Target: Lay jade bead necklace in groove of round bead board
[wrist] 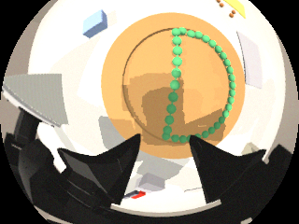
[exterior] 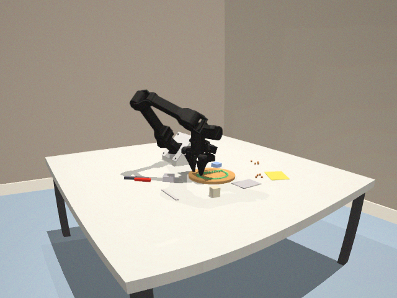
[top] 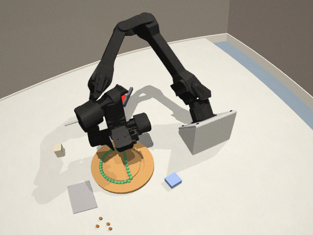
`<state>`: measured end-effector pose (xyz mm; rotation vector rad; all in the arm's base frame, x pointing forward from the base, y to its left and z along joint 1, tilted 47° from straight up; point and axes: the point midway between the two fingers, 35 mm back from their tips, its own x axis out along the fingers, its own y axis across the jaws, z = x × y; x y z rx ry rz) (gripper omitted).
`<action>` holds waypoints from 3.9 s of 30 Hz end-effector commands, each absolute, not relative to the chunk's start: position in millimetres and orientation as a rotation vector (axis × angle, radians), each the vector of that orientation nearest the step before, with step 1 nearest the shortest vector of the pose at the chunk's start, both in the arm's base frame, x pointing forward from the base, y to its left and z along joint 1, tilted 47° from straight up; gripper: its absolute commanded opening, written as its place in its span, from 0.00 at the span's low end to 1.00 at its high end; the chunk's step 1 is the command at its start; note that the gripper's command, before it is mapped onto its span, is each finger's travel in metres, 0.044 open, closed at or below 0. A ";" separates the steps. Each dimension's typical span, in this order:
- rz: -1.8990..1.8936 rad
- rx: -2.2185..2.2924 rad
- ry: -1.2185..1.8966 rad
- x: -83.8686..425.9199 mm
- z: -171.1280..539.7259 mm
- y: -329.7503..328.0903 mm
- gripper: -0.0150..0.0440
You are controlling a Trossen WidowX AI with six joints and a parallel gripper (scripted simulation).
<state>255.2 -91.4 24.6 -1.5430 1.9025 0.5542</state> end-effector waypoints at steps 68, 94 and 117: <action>0.141 -1.264 1.860 289.5 -50.2 -2.7 0.46; 0.139 -1.259 1.863 286.6 -61.1 -14.0 0.25; 0.139 -1.259 1.863 286.6 -61.1 -14.0 0.25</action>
